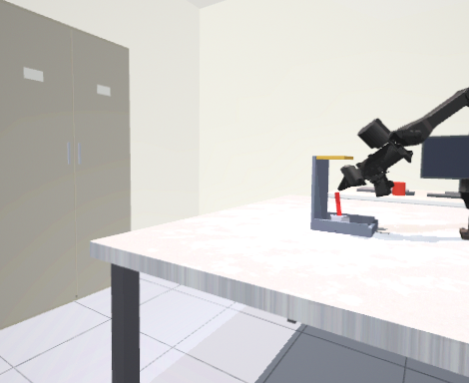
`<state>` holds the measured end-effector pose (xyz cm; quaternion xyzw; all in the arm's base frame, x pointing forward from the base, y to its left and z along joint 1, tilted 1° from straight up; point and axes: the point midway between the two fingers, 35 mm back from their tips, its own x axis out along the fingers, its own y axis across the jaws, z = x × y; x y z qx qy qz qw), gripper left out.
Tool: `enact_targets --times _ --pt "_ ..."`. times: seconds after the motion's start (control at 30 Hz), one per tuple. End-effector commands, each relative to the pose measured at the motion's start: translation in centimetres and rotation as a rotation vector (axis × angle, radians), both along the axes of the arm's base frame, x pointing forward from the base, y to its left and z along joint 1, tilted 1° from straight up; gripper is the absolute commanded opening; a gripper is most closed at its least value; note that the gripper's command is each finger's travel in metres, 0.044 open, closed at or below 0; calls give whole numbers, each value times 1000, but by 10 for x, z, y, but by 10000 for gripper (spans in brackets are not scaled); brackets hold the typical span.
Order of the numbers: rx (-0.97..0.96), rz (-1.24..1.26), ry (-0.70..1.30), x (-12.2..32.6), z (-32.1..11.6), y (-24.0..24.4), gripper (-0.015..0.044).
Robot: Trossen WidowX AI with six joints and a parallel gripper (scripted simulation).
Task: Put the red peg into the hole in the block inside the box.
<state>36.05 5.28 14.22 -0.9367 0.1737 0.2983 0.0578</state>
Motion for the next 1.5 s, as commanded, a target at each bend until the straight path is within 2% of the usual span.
enact_targets --times 0.0,0.73,1.47 --pt "0 0 0 0 0 0 0" --pt "4 -5 -8 2 -25 0 0" --pt "4 -5 -8 2 -30 0 0"
